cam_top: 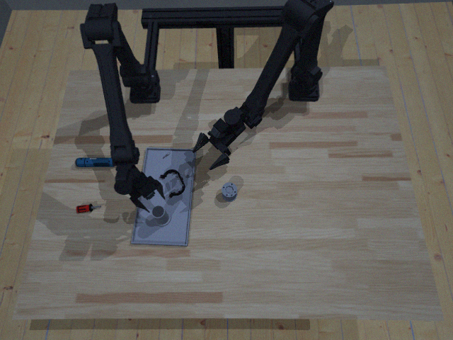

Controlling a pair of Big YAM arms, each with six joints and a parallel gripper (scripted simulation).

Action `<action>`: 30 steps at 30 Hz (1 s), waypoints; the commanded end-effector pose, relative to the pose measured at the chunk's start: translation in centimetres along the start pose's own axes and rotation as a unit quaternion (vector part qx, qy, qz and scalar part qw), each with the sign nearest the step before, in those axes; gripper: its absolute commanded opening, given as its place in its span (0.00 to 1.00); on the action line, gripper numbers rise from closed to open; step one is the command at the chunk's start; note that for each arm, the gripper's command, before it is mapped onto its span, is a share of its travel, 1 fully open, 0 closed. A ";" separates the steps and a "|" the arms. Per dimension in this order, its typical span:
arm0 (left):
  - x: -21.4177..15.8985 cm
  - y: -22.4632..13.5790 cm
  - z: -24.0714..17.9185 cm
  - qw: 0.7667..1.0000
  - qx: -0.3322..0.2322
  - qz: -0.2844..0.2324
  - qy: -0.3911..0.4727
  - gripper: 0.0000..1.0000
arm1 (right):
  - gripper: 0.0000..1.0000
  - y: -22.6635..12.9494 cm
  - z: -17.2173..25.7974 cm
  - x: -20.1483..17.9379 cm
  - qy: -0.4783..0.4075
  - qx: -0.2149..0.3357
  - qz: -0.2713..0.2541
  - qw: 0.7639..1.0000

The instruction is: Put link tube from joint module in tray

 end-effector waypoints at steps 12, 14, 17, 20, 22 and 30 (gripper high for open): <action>2.6 1.5 0.4 0.999 0.006 -0.035 -0.006 1.00 | 0.76 -0.4 -1.5 3.9 0.002 -0.009 0.013 1.000; 2.6 1.5 0.4 0.999 0.006 -0.035 -0.006 1.00 | 0.76 -0.9 -1.5 4.4 0.000 -0.012 0.007 1.000; 2.6 1.5 0.4 0.999 0.006 -0.035 -0.006 1.00 | 0.76 -0.9 -1.5 4.4 0.000 -0.012 0.007 1.000; 2.6 1.5 0.4 0.999 0.006 -0.035 -0.006 1.00 | 0.76 -0.9 -1.5 4.4 0.000 -0.012 0.007 1.000; 2.6 1.5 0.4 0.999 0.006 -0.035 -0.006 1.00 | 0.76 -0.9 -1.5 4.4 0.000 -0.012 0.007 1.000; 2.6 1.5 0.4 0.999 0.006 -0.035 -0.006 1.00 | 0.76 -0.9 -1.5 4.4 0.000 -0.012 0.007 1.000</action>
Point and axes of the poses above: on each arm, the point where the finger pads meet when closed, its own y axis out along the fingers, its own z axis across the jaws, x = y × z, the point moved 2 cm from there along -y, back along the fingers, and after that the axes turned 6 degrees about y, right-handed, at the moved point
